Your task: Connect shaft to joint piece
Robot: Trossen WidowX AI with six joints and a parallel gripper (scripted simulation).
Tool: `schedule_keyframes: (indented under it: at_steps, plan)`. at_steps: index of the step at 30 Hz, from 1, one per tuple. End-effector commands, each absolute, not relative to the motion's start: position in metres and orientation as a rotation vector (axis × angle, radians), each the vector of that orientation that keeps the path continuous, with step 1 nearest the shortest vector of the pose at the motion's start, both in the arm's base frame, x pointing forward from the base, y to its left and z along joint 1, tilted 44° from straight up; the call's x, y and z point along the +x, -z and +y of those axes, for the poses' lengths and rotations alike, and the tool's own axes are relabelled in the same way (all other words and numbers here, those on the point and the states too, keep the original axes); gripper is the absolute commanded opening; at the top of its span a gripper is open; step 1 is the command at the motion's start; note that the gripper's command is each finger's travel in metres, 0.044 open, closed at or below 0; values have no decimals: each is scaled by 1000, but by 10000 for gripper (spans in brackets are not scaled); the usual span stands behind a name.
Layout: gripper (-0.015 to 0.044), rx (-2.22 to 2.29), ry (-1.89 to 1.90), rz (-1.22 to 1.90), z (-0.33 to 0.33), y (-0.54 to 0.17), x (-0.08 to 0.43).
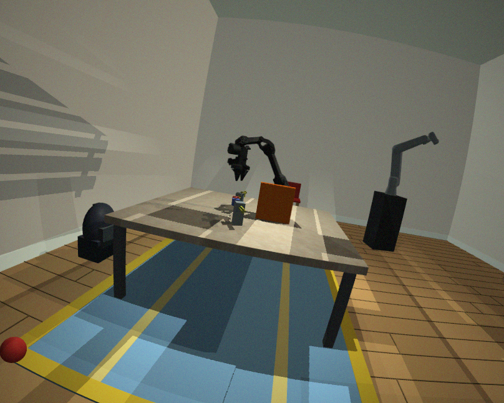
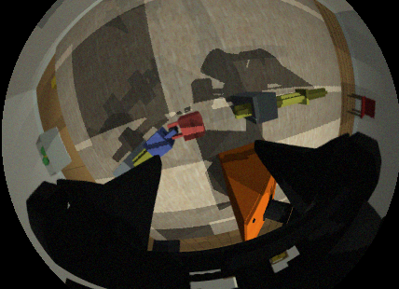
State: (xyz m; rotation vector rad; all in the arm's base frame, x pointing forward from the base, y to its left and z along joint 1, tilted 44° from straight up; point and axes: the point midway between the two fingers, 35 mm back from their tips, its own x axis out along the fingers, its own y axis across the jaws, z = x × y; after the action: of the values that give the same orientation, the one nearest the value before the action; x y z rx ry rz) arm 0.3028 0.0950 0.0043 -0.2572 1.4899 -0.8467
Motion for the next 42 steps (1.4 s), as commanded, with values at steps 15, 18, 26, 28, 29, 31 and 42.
schedule_keyframes:
  at_steps: [15, 18, 26, 28, 29, 31, 42]
  plan:
    - [440, 339, 1128, 1309, 52, -14, 298]
    - [440, 439, 1173, 1271, 45, -15, 297]
    - [440, 703, 1285, 1160, 28, -18, 292]
    - [440, 768, 1312, 1130, 24, -19, 291]
    - [440, 801, 1325, 1114, 22, -19, 290]
    - [440, 866, 1351, 1083, 18, -20, 289]
    - [440, 1172, 1461, 924, 0, -23, 282]
